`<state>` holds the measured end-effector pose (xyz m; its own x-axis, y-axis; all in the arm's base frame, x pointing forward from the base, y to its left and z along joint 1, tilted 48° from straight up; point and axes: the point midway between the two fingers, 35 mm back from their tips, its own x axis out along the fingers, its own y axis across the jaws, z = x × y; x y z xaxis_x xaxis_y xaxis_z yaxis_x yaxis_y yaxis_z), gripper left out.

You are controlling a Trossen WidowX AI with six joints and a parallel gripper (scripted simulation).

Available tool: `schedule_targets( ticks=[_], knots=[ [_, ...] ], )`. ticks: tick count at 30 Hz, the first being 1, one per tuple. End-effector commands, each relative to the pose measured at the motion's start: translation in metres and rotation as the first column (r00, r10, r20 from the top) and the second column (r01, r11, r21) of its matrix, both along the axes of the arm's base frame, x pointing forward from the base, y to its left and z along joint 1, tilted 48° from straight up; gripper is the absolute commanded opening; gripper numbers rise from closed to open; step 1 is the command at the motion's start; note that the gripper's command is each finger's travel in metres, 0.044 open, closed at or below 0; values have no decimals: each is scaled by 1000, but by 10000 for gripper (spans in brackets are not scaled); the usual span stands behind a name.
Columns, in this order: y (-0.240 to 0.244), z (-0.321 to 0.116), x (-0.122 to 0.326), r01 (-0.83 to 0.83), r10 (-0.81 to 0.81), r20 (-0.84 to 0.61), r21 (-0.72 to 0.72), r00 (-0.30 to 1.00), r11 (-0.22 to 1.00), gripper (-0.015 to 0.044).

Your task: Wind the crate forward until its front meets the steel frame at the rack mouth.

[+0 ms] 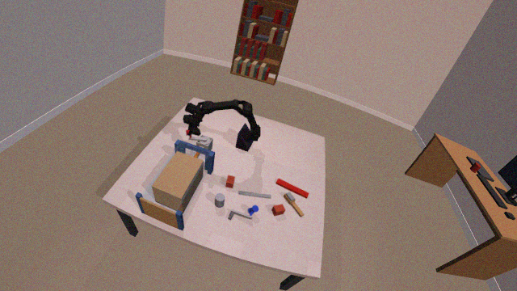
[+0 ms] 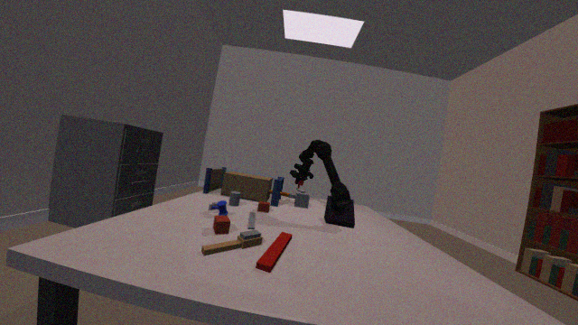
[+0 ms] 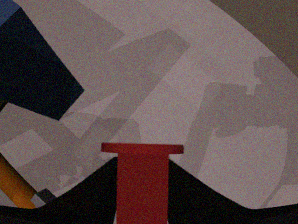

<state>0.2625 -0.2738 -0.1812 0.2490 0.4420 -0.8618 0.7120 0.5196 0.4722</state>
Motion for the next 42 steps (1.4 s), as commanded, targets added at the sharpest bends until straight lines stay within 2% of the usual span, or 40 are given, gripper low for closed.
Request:
schedule_targets(
  ticks=[1,42],
  knots=[
    [12,6,15,-6,5,23,27,1000,1000,0],
    [40,34,46,-6,5,24,30,1000,1000,0]
  ],
)
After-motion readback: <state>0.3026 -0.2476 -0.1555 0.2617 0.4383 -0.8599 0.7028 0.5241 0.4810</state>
